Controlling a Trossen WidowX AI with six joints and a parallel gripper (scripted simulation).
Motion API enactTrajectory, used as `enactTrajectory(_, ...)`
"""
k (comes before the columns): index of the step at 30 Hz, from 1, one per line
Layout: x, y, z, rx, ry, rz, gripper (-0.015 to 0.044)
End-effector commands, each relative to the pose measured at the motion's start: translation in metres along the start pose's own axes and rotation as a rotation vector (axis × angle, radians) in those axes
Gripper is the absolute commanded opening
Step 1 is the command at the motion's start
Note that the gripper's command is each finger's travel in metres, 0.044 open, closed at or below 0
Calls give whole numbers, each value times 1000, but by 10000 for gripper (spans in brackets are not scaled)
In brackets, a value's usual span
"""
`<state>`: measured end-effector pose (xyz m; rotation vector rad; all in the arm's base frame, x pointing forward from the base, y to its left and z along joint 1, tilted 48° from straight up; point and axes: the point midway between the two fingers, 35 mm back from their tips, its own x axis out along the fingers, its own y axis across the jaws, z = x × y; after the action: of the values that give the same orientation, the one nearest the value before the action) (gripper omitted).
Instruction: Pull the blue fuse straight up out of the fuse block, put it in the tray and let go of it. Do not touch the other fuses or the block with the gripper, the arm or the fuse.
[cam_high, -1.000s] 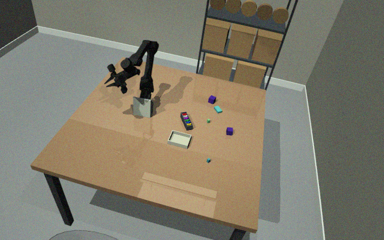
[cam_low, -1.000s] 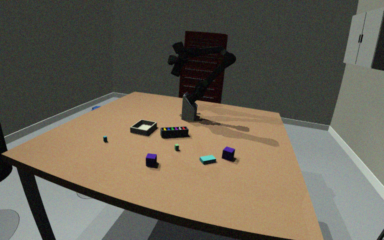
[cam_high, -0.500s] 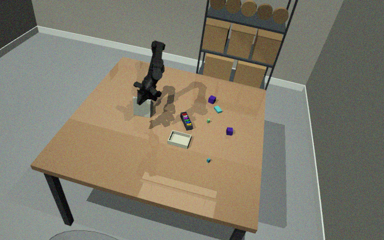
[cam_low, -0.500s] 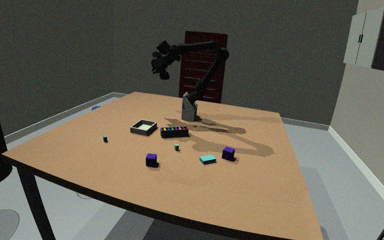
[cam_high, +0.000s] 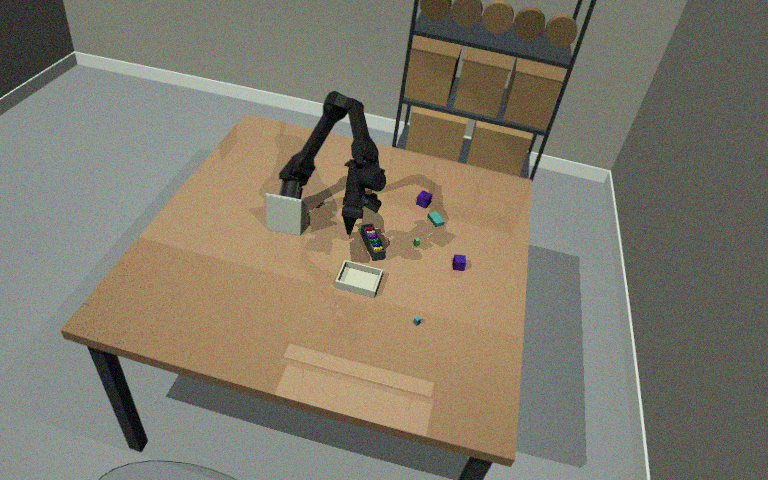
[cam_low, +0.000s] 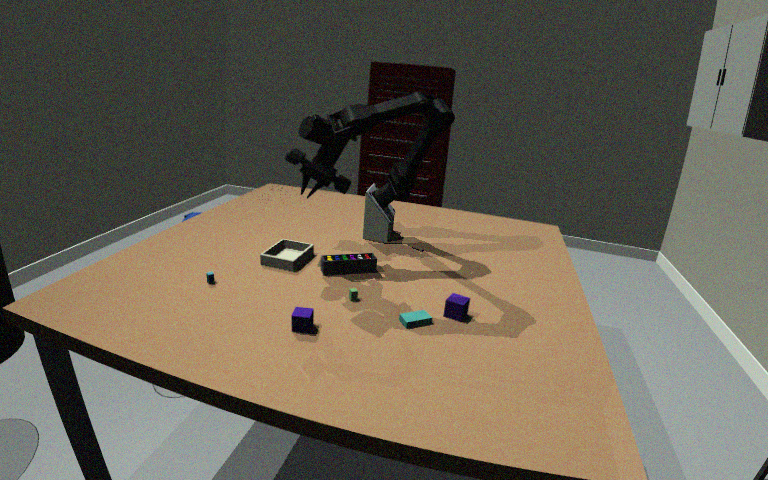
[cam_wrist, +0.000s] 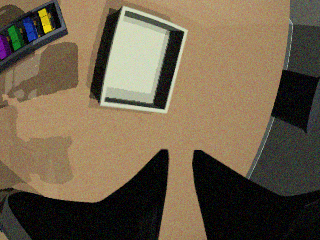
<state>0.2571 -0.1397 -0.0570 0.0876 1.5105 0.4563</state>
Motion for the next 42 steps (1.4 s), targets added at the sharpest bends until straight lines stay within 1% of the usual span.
enactTrajectory(1,18,45,39,-130,-47,177,74)
enactTrajectory(6,30,115,87,-303,-110,402,74)
enactTrajectory(9,32,136,98,-344,-125,466,74)
enactTrajectory(21,36,132,99,-344,-126,465,74)
enactTrajectory(42,54,140,100,-344,-126,466,74)
